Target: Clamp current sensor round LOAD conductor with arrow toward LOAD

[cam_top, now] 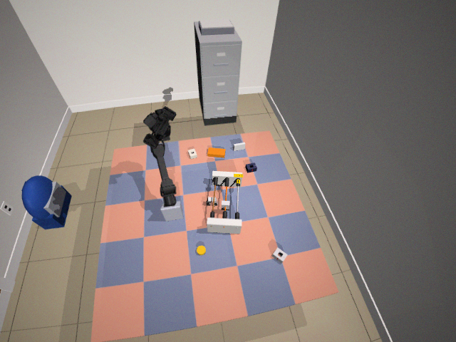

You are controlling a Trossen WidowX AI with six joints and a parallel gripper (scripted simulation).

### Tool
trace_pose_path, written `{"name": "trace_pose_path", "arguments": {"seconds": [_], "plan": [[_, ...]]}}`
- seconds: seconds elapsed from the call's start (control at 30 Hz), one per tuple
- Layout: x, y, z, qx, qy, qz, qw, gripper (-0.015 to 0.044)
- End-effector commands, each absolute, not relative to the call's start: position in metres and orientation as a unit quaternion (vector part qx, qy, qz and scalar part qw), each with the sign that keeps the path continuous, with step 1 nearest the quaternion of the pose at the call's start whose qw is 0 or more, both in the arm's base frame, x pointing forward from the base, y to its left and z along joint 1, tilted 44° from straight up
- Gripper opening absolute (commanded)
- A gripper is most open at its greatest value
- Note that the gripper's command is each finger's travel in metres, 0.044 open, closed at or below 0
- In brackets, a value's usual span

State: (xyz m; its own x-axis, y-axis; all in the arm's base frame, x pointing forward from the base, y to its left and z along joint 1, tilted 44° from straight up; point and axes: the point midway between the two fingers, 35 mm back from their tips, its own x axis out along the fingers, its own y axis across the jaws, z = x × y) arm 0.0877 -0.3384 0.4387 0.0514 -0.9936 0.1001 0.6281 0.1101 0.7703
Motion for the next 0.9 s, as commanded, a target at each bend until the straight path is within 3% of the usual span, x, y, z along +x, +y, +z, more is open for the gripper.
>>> {"name": "trace_pose_path", "arguments": {"seconds": [0.0,0.43,0.73,0.87], "plan": [[0.150,-0.310,0.424,0.263,-0.254,-0.545,0.755,0.0440],[0.293,-0.151,0.367,0.139,-0.075,-0.259,0.953,0.0440],[0.317,-0.010,0.326,0.010,-0.026,-0.018,0.999,0.0440],[0.316,0.000,0.323,0.000,-0.025,0.000,1.000,0.0440]]}}
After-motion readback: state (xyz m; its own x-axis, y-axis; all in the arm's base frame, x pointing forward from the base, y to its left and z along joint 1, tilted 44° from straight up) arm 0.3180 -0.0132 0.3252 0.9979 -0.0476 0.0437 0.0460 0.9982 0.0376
